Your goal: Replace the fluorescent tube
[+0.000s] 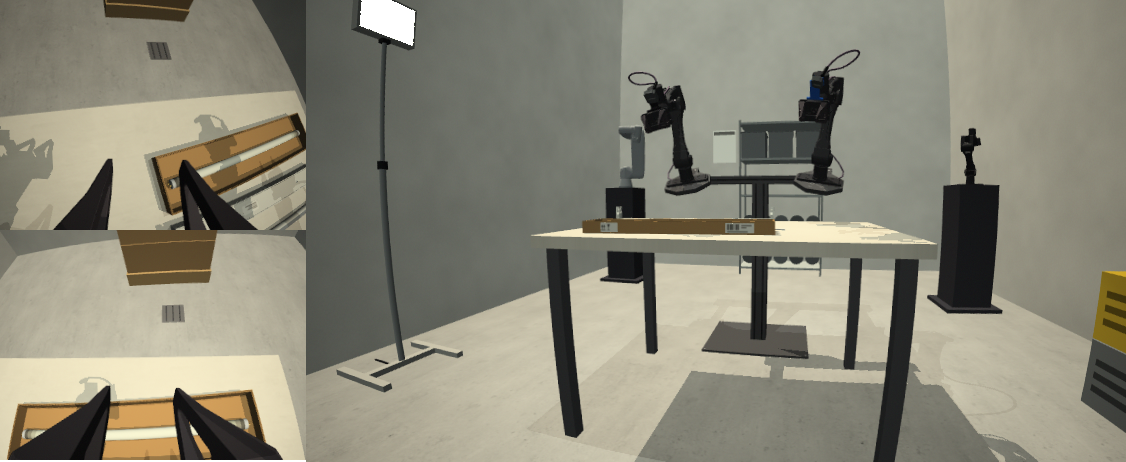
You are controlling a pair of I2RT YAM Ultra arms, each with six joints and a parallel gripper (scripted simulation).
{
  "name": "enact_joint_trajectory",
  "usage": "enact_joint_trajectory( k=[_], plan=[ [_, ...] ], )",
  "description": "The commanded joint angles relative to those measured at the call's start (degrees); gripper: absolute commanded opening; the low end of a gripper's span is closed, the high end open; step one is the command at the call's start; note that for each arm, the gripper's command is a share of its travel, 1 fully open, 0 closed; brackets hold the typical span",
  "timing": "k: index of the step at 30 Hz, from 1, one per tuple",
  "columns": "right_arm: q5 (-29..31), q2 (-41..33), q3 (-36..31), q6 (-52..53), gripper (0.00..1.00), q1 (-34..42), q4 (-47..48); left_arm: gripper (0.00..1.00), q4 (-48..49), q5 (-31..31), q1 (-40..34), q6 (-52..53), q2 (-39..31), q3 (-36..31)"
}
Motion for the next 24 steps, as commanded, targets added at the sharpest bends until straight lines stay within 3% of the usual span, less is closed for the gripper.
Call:
enact_joint_trajectory(
  k=[1, 3, 24],
  plan=[
    [0.5, 2.1, -0.2, 7.2, 0.49, -1.9, -4.3, 0.49, -6.1, -0.5, -3.3, 3.8, 4.3, 4.2],
    [0.5, 2.1, -0.2, 7.2, 0.49, -1.9, -4.3, 0.49, -6.1, -0.5, -3.3, 3.8, 4.3, 4.2],
    [0.9, 17.4, -2.5, 34.8, 0.49, -13.5, -19.4, 0.49, -29.5, -3.8, -21.8, 15.5, 36.7, 25.3]
  ],
)
